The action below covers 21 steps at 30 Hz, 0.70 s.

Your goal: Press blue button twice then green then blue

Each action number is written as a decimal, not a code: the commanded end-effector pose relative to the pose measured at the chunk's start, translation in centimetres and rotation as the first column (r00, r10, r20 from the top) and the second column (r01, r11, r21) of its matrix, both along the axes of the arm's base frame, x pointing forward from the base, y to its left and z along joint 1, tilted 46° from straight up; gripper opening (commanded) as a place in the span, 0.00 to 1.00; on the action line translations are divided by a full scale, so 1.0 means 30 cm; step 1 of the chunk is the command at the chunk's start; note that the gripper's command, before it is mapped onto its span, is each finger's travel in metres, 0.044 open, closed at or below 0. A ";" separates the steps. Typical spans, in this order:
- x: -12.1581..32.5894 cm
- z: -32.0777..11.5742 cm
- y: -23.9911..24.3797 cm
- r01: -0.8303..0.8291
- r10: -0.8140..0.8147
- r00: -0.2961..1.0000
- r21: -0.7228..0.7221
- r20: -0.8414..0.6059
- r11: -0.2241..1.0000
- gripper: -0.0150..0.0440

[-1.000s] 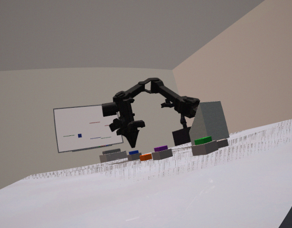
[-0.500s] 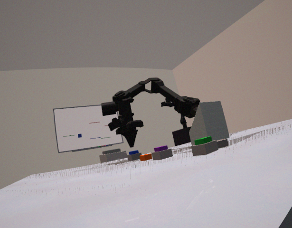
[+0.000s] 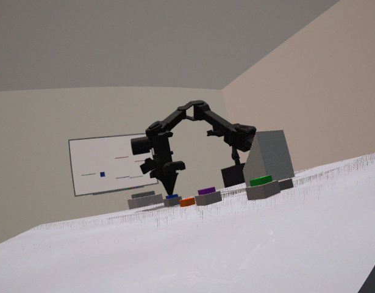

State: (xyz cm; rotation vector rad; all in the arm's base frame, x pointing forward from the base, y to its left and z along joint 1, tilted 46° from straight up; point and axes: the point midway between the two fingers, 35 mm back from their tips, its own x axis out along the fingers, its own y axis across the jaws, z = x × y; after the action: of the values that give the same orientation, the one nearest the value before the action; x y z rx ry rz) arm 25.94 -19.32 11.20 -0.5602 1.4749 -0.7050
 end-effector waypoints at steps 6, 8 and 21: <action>-0.007 -0.022 -0.005 -0.001 0.001 1.000 0.009 -0.016 1.000 0.29; -0.007 -0.022 -0.005 -0.001 0.001 1.000 0.009 -0.016 1.000 0.29; 0.000 0.035 0.052 0.000 0.000 1.000 0.008 -0.011 1.000 0.29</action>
State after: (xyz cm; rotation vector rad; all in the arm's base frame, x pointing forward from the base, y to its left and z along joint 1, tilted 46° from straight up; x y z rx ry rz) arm 25.65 -19.15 10.99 -0.5573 1.4942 -0.7002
